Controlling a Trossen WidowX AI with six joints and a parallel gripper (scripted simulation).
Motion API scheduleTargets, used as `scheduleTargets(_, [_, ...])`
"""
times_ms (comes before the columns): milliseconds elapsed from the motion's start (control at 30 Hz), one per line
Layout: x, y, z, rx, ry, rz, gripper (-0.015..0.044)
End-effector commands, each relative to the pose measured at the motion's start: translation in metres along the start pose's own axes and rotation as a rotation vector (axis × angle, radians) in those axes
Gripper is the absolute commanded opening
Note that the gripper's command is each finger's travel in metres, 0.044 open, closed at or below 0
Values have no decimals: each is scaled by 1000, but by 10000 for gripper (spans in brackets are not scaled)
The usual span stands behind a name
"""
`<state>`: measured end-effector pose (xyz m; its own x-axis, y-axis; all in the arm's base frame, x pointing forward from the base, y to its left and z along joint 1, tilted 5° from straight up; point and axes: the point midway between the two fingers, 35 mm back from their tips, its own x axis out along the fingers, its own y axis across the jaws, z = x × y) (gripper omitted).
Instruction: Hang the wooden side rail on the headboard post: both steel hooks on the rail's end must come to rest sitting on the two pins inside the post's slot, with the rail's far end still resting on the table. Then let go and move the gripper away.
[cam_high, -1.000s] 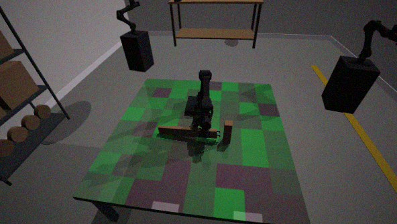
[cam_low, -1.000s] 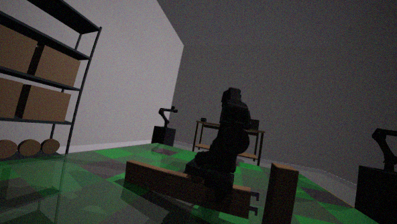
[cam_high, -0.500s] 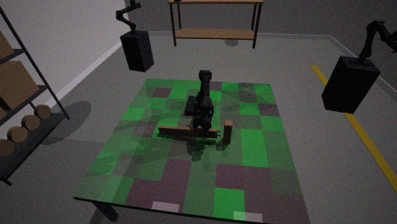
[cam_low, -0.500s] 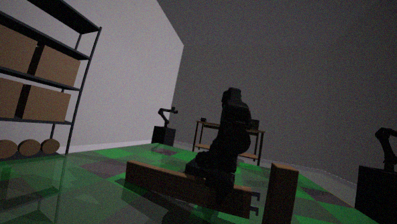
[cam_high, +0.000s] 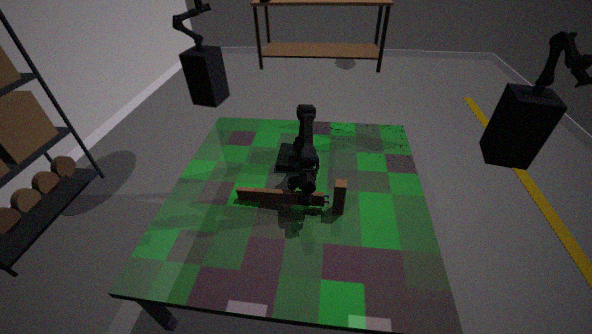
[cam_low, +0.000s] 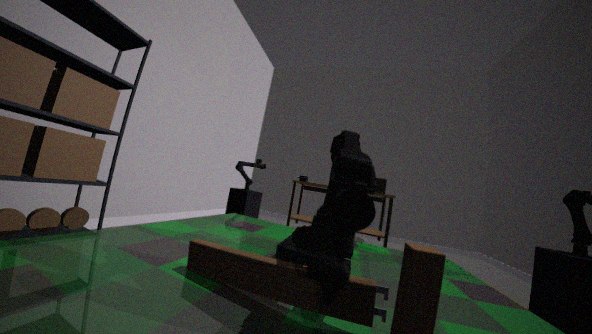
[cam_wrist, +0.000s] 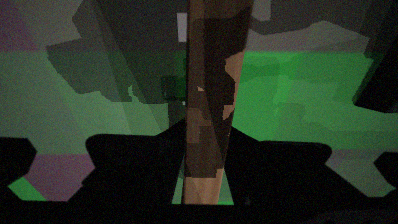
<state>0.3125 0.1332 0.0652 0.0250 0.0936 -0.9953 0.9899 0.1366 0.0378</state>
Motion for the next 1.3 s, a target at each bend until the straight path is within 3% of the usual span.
scheduleTargets(0, [-1, 1, -1, 3, 1, 5, 0])
scheduleTargets(1267, [-1, 1, -5, 3, 2, 5, 0])
